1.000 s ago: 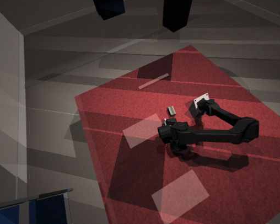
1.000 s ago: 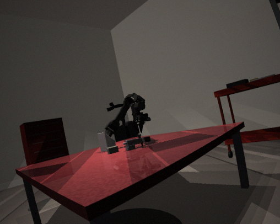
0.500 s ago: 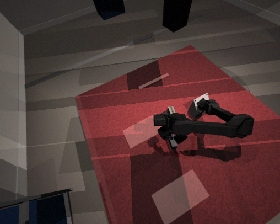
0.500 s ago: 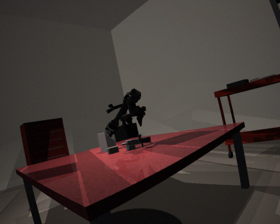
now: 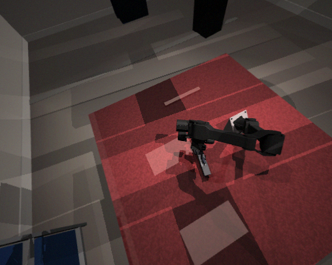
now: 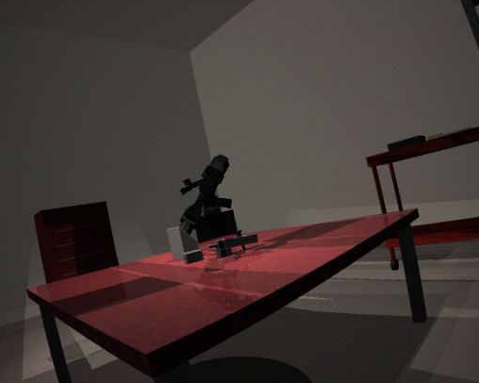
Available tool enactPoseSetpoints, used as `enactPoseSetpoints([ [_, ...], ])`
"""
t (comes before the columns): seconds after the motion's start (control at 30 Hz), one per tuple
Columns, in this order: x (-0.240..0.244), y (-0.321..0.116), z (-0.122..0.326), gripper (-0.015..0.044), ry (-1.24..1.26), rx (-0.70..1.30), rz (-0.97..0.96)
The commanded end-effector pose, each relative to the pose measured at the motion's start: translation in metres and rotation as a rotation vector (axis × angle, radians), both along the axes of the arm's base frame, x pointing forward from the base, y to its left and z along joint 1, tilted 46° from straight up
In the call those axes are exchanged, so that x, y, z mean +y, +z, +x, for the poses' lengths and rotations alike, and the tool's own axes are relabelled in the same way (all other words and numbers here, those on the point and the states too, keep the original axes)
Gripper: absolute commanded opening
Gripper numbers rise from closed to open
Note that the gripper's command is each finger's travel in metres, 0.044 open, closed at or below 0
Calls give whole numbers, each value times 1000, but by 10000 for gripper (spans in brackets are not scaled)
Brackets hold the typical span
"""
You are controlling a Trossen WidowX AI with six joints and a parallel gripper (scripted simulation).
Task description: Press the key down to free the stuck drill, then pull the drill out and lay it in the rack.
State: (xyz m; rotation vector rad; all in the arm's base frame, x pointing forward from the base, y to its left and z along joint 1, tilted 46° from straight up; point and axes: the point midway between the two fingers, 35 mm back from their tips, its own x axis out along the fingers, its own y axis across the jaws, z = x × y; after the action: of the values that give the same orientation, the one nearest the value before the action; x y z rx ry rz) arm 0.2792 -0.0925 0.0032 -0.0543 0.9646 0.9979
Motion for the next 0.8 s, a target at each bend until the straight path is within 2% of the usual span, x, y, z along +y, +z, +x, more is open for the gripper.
enactPoseSetpoints([
  [0.0, 1, -45, -27, 440, 283, -237, -53],
  [0.77, 7, -49, -25, 440, 283, -237, -54],
])
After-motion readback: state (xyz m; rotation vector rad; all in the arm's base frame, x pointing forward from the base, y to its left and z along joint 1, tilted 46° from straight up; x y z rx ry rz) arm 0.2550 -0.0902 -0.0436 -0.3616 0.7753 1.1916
